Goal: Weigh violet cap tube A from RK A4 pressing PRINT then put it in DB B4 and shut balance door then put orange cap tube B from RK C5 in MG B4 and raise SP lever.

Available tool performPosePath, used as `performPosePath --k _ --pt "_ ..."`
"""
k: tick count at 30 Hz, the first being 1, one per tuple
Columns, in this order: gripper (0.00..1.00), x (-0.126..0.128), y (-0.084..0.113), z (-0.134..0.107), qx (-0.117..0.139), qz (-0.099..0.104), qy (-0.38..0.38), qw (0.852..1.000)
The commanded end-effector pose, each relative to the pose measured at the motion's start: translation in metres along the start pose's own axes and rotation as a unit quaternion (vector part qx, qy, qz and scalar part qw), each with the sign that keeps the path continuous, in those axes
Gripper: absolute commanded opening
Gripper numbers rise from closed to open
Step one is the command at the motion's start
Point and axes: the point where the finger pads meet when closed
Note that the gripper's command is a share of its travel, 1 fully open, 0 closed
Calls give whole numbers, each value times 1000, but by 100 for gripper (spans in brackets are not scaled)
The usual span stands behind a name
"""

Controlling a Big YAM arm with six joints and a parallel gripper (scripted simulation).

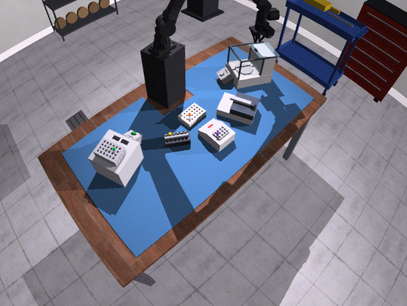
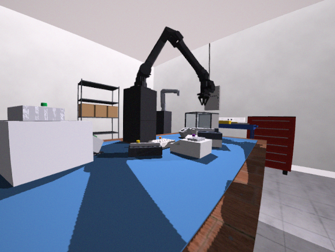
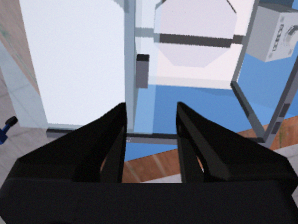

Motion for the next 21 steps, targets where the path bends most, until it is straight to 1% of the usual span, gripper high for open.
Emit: performPosePath --k 1,3,4,6,7,8,10,12,14,15,19,20,21 --pt "30 28 1 -15 -2 3 -28 1000" --pt "30 33 1 -16 -2 3 -31 1000" --pt "30 33 1 -6 -2 3 -39 999" --pt "30 31 0 -4 -2 2 -39 999" --pt "30 8 -13 -4 -3 -21 -39 999" --pt "30 6 -14 -3 -3 -22 -39 999" --pt "30 10 -15 -2 -2 -14 -39 999" --pt "30 10 -15 -1 -2 -11 -37 999" --pt "30 10 -15 -13 -2 -12 -25 1000" --pt "30 9 -15 -14 -2 -12 -25 1000" --pt "30 9 -15 -14 -1 -11 -25 1000" --pt "30 7 -15 -6 -1 -14 -31 999" --pt "30 8 -14 -4 -1 -13 -33 999"
Point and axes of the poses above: the point where the finger pads meet when closed, its own y axis back along the fingers, its own x axis across the jaws, z = x × y, and after that the axes turned 3 degrees about -y, right-handed
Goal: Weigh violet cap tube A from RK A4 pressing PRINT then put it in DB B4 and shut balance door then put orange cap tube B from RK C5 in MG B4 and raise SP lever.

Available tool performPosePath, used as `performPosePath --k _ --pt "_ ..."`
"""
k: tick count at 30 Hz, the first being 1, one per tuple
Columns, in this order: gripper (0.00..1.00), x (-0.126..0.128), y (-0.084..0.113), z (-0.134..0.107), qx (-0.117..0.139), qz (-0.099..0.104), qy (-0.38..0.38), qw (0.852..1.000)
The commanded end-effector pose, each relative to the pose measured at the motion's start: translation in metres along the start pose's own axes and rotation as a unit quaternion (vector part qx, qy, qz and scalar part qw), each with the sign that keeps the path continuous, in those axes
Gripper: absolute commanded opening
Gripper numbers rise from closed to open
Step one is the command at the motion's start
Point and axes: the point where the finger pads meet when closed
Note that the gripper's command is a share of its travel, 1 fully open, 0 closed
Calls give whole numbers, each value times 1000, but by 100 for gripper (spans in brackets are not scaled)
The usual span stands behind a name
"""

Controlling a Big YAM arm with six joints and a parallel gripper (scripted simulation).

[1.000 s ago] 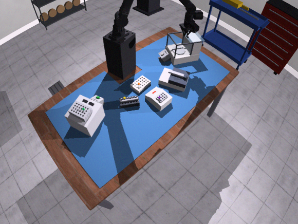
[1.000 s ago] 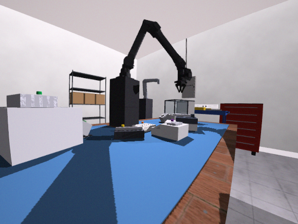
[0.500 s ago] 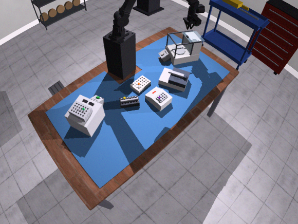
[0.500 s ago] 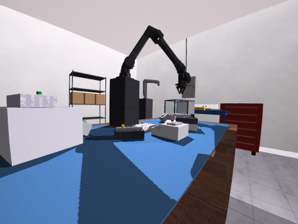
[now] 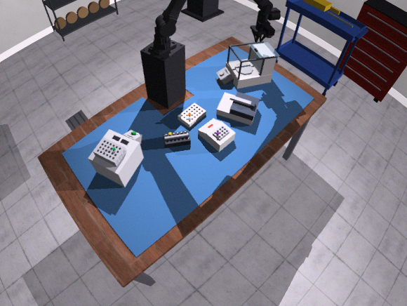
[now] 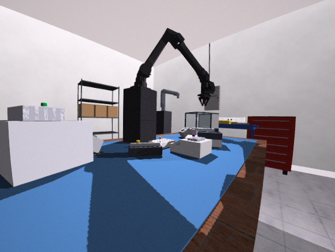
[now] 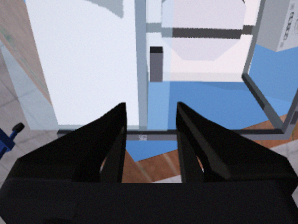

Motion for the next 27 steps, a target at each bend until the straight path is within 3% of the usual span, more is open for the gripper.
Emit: performPosePath --k 1,27 --pt "30 -3 -8 6 -1 -5 -7 1000" --pt "30 -2 -7 4 0 -3 -5 1000"
Point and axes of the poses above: the point where the finger pads meet when closed, its own y axis back along the fingers, its own x axis across the jaws, z = x × y, and after that the axes turned 3 degrees about -y, right-handed
